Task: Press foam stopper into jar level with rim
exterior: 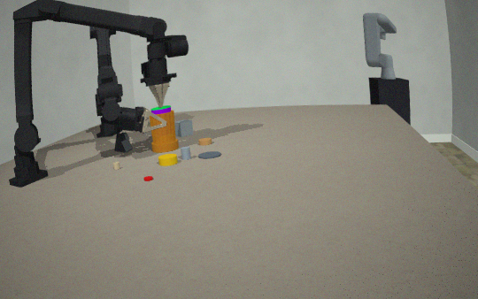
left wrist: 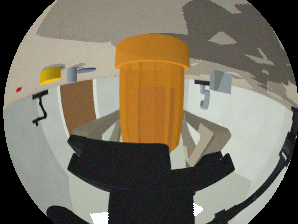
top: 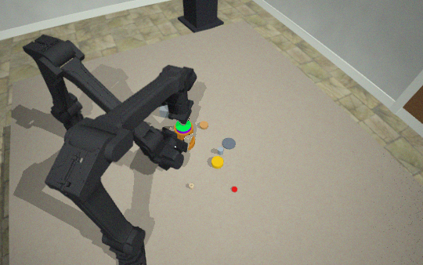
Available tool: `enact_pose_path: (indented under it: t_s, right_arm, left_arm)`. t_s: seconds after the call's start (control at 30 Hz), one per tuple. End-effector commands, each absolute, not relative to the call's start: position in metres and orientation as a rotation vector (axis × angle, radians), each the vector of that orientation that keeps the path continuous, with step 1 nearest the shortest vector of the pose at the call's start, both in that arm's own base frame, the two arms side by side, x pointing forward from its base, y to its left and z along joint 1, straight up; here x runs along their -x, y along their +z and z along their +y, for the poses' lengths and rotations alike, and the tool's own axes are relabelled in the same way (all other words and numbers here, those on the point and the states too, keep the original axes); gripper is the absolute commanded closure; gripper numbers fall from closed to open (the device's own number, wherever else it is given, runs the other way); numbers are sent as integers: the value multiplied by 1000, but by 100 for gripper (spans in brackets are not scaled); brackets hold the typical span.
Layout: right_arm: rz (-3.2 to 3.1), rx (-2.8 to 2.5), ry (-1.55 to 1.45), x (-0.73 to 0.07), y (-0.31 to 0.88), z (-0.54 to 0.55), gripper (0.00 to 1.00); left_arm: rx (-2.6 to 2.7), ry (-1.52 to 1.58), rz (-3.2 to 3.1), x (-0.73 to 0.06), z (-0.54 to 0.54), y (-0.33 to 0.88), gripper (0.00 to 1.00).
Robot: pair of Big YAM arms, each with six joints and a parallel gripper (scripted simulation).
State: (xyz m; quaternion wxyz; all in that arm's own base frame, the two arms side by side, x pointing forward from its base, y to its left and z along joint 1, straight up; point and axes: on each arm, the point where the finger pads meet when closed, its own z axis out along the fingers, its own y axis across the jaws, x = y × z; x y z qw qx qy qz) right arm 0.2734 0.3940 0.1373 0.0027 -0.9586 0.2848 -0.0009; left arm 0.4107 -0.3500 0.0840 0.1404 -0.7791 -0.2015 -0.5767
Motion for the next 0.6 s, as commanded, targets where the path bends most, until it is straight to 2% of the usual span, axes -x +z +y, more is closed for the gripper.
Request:
enact_pose_path:
  t_s: [0.0,0.57]
  right_arm:
    - [894,3022,13,-278,123,394,100]
    - [895,3025,15,-278,117,393,100]
  left_arm:
    - [2261,-1671,-544,-414,-366,97,36]
    - [2261,-1671,-544,-414,-366,97,36]
